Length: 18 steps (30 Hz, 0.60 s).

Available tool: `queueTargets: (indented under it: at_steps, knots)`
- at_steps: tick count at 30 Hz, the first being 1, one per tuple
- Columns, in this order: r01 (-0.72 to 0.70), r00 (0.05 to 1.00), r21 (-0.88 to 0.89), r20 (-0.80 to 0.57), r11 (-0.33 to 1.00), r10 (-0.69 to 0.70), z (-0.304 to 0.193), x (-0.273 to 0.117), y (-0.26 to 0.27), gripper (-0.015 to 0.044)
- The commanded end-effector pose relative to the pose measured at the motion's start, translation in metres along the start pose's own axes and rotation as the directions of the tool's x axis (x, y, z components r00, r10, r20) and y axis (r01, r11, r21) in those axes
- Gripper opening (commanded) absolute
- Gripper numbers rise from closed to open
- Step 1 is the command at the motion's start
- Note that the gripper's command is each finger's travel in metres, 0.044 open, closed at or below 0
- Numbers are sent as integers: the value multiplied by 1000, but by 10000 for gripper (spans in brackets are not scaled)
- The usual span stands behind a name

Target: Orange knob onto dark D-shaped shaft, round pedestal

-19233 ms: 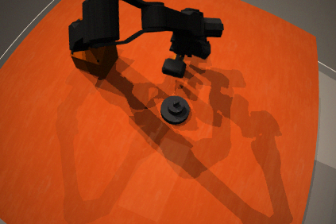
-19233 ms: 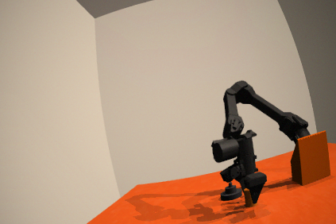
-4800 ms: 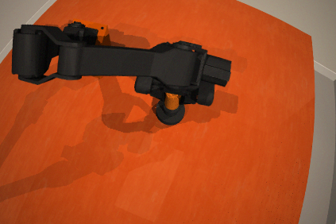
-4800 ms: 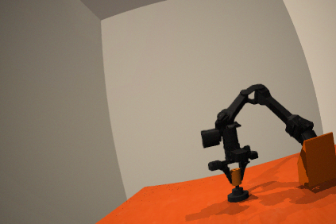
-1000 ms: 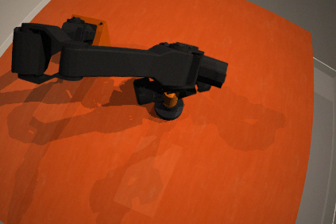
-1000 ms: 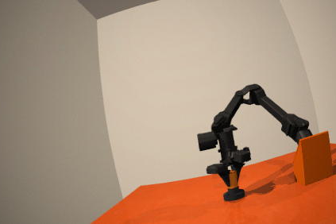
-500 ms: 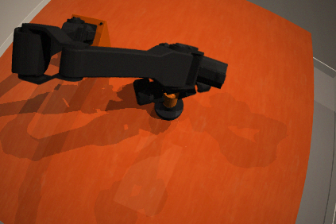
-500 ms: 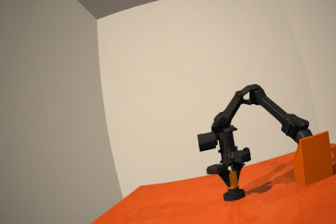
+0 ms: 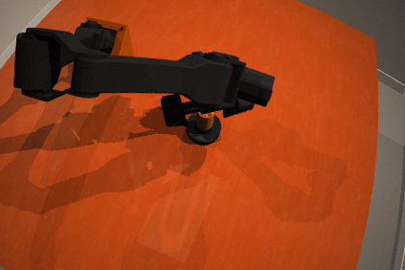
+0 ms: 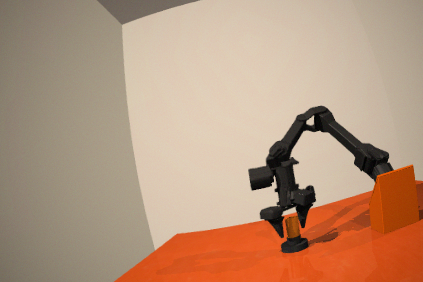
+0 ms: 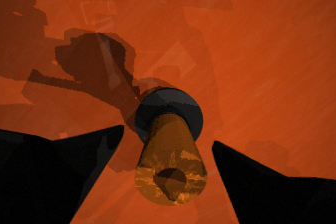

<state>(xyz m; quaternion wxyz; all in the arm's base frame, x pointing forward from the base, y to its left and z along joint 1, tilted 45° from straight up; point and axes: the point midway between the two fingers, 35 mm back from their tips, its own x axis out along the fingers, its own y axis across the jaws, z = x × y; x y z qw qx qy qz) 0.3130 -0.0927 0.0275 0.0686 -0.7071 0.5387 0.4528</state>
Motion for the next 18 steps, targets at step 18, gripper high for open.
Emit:
queueTargets:
  at_steps: [18]
  knots:
    - [2, 1000, 0, 4, 1000, -2, 1, -96, -6, 440]
